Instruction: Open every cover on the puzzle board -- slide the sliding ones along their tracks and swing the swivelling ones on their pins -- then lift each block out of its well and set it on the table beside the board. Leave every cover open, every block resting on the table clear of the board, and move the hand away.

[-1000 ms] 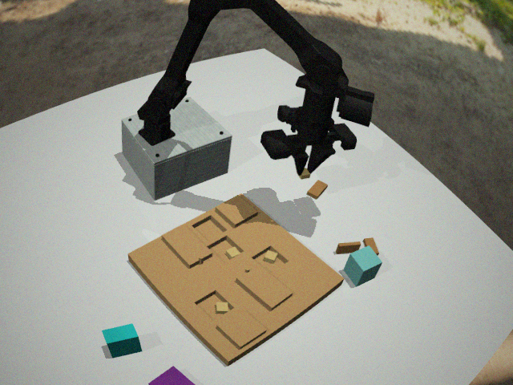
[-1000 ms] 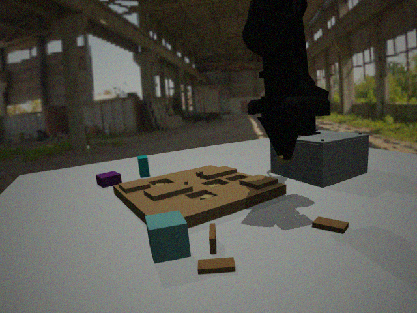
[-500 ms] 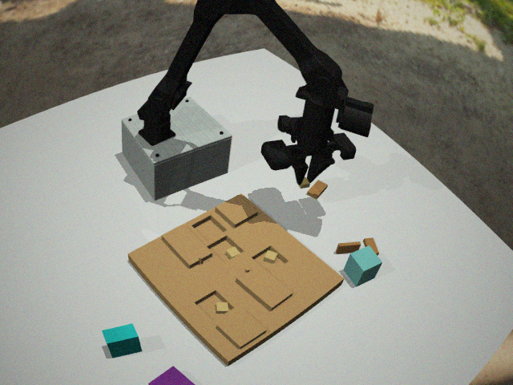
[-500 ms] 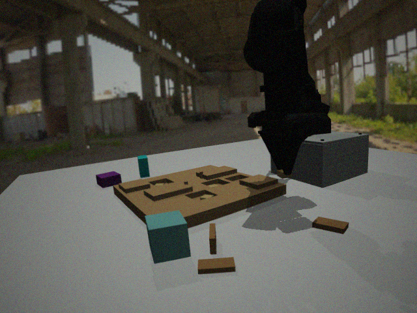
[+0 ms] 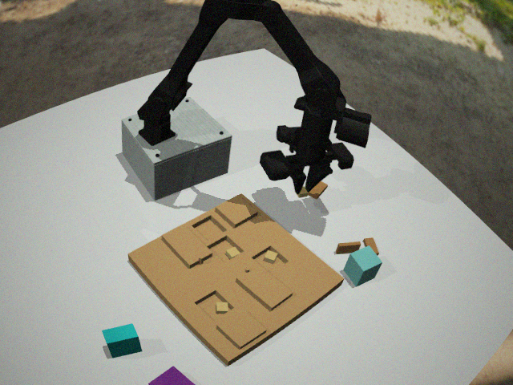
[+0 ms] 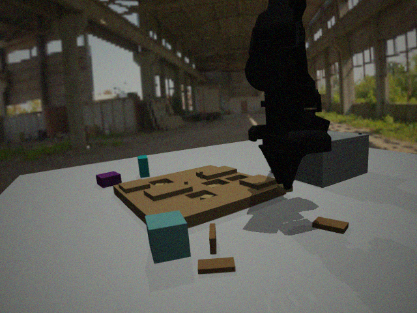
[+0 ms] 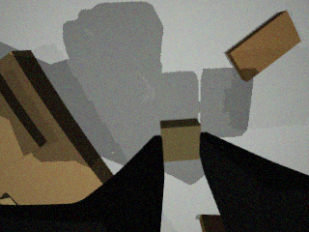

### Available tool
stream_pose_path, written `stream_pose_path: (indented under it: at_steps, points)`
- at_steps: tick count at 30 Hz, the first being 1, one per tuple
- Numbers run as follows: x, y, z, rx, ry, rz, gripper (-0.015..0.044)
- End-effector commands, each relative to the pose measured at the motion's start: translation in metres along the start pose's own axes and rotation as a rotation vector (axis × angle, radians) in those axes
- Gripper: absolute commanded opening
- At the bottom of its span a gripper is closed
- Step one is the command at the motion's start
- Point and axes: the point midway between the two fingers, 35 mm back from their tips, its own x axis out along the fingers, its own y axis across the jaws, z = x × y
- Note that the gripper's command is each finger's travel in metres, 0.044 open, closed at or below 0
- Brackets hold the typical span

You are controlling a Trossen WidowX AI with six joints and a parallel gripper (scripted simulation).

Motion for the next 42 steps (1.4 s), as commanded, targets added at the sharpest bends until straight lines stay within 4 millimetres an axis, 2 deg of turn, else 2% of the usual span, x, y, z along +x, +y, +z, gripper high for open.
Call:
stream_pose_path:
  at_steps: [1,26,31,42]
  points:
    - [0.009,0.002,0.001,0.005,-0.004,0.004,0.0080]
    - [0.049,0.005,0.004,0.005,-0.004,0.004,0.0080]
    - [0.051,0.006,0.005,0.005,-0.004,0.004,0.0080]
    - [0.048,0.004,0.003,0.000,-0.002,0.003,0.0369]
